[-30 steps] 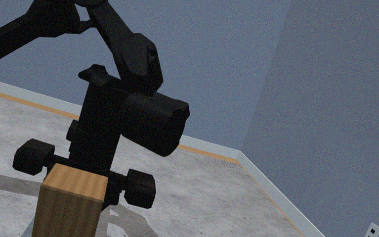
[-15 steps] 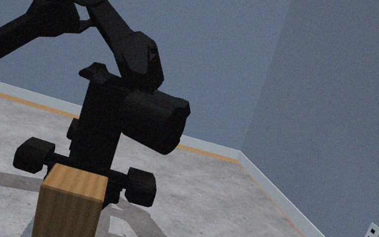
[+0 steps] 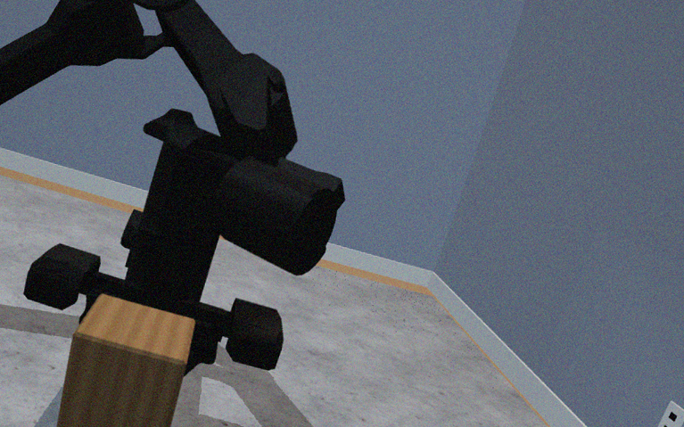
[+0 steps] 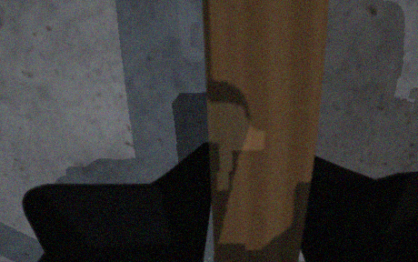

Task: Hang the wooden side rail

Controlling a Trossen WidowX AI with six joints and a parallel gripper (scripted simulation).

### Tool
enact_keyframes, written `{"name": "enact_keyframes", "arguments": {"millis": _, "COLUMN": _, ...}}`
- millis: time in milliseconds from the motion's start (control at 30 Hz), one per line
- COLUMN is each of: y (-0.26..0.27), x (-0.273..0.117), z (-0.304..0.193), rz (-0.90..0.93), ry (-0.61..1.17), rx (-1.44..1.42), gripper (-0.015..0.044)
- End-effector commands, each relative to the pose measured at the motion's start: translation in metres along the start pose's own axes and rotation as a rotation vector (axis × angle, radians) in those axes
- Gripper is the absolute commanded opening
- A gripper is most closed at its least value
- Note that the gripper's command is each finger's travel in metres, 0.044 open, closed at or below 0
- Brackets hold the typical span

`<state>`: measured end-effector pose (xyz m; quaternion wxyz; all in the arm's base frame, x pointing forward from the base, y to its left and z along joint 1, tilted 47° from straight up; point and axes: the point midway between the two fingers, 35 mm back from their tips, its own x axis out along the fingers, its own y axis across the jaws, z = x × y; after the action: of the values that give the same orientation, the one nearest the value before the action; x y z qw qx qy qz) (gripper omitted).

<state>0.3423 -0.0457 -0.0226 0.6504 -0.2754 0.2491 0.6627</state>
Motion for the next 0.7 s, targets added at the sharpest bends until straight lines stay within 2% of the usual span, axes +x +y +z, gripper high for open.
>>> {"name": "enact_keyframes", "arguments": {"millis": 0, "y": -0.0016, "x": -0.0083, "z": -0.0022, "rz": -0.019, "ry": 0.005, "rx": -0.001, "gripper": 0.0}}
{"name": "enact_keyframes", "arguments": {"millis": 667, "y": -0.0015, "x": -0.0117, "z": -0.0022, "rz": -0.019, "ry": 0.006, "rx": -0.001, "gripper": 0.0}}
